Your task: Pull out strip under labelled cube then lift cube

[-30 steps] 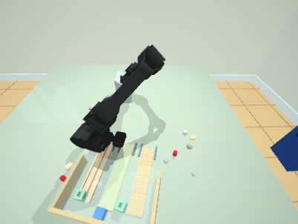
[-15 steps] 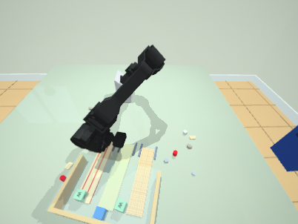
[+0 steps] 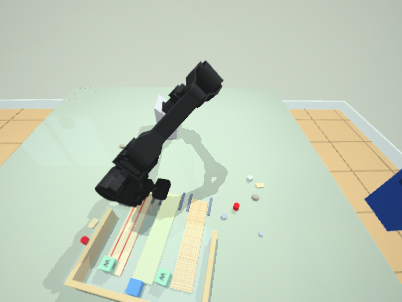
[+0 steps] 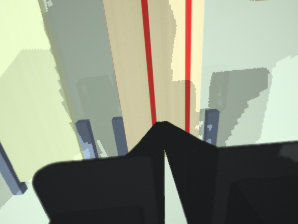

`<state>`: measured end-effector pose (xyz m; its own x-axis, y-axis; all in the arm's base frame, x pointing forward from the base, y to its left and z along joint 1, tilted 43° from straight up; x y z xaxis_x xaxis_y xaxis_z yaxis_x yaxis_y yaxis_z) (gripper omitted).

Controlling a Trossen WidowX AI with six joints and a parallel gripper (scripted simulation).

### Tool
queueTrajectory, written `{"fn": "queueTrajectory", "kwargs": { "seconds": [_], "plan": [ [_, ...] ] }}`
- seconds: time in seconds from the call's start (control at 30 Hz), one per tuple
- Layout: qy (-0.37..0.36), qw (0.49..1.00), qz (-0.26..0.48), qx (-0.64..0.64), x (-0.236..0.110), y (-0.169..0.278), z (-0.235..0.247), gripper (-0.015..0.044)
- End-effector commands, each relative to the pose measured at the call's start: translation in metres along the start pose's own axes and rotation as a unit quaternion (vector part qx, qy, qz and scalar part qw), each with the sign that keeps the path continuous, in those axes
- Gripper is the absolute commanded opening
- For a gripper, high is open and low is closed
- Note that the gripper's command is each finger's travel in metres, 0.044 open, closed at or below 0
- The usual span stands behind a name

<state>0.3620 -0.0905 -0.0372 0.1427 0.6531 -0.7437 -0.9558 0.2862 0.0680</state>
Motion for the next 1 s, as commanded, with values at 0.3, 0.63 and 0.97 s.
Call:
{"fn": "queueTrajectory", "kwargs": {
  "seconds": [0.3,0.63,0.97],
  "plan": [
    [-0.003,1.0,0.002,0.002,0.004,-0.003,0.0,0.0],
    [-0.003,1.0,0.002,0.002,0.005,0.004,0.0,0.0],
    [-0.003,1.0,0.002,0.002,0.005,0.019,0.0,0.0]
  ]
}}
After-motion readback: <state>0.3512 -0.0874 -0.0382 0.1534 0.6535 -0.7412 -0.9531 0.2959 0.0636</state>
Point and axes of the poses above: the point midway between the two fingers, 35 mm back from their tips, its own x axis out along the fingers, its own z axis across the jaws, y = z × x, the point moved 6 cm from there along -x, back along the fingers, and after that the axes turned 2 degrees about -x, right-handed, at the moved point
